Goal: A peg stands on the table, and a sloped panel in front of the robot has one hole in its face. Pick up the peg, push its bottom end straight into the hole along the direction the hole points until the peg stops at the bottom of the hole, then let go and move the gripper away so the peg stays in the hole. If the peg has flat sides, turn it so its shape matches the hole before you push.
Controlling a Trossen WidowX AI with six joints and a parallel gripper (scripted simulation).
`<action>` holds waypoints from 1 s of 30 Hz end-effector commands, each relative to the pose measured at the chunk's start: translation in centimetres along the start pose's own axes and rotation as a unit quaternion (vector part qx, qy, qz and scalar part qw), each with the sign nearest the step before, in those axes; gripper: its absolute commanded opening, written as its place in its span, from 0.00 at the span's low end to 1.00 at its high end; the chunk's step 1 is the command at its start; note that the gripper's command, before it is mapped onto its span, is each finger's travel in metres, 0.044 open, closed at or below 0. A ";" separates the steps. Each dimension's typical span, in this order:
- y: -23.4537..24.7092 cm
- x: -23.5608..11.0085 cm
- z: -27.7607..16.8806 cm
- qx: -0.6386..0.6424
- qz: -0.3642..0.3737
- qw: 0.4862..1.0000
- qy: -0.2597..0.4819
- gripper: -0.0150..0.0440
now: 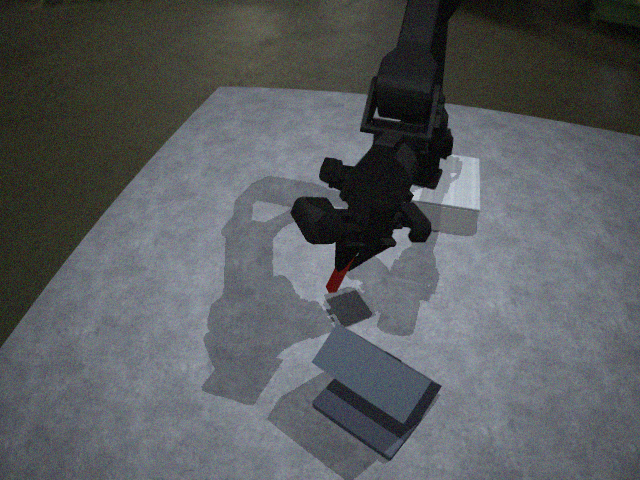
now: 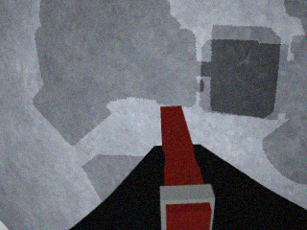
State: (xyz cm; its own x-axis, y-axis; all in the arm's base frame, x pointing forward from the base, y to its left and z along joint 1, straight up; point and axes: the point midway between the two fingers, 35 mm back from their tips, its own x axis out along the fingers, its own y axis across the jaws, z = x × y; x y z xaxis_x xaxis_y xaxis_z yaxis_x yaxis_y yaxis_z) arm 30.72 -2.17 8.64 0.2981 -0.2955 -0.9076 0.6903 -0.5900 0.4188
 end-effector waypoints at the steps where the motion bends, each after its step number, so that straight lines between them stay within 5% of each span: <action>1: -0.2 -0.2 -0.2 -0.010 0.013 1.000 0.003 0.25; 30: -1.8 -1.2 -2.5 -0.057 0.082 0.995 0.027 0.25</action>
State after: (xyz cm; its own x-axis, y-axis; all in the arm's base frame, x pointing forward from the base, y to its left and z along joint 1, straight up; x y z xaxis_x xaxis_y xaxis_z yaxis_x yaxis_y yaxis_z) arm 30.96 0.90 8.80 0.4283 -0.3329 -0.8401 0.7011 -0.4641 0.5413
